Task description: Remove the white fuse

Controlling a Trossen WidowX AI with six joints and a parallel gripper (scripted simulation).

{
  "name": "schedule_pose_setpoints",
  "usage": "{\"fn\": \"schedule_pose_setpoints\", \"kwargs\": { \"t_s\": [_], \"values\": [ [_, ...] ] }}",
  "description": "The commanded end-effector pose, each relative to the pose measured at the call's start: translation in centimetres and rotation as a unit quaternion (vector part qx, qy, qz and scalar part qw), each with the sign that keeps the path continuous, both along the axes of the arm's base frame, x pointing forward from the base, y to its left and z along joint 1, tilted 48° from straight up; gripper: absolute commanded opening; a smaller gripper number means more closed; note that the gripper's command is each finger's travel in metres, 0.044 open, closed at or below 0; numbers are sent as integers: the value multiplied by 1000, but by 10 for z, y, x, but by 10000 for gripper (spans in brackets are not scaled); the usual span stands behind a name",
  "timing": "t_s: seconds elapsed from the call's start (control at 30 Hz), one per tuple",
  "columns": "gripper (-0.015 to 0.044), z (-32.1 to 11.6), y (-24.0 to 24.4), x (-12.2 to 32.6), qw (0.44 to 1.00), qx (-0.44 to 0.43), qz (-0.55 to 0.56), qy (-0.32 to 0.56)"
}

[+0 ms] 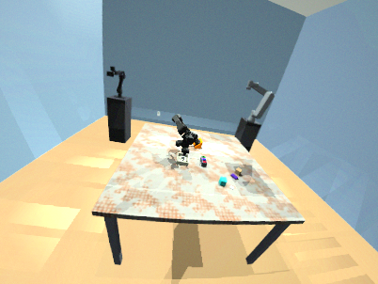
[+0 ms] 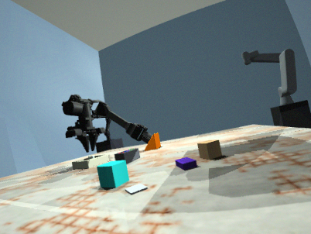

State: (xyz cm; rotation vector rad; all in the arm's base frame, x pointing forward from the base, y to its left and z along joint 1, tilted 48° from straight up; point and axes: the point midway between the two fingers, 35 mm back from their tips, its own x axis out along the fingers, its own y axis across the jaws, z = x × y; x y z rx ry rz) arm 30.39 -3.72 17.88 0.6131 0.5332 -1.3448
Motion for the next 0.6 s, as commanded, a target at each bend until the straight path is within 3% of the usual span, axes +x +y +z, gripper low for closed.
{"fn": "schedule_pose_setpoints", "kwargs": {
  "t_s": [0.0, 0.13, 0.27, 0.57],
  "values": [
    [236, 0, 0, 0, 1000, 0, -1, 0],
    [330, 1, 2, 0, 1000, 0, 0, 0],
    [330, 23, 25, -5, 1000, -1, 1, 0],
    [330, 25, 26, -6, 1000, -2, 1, 0]
  ]
}}
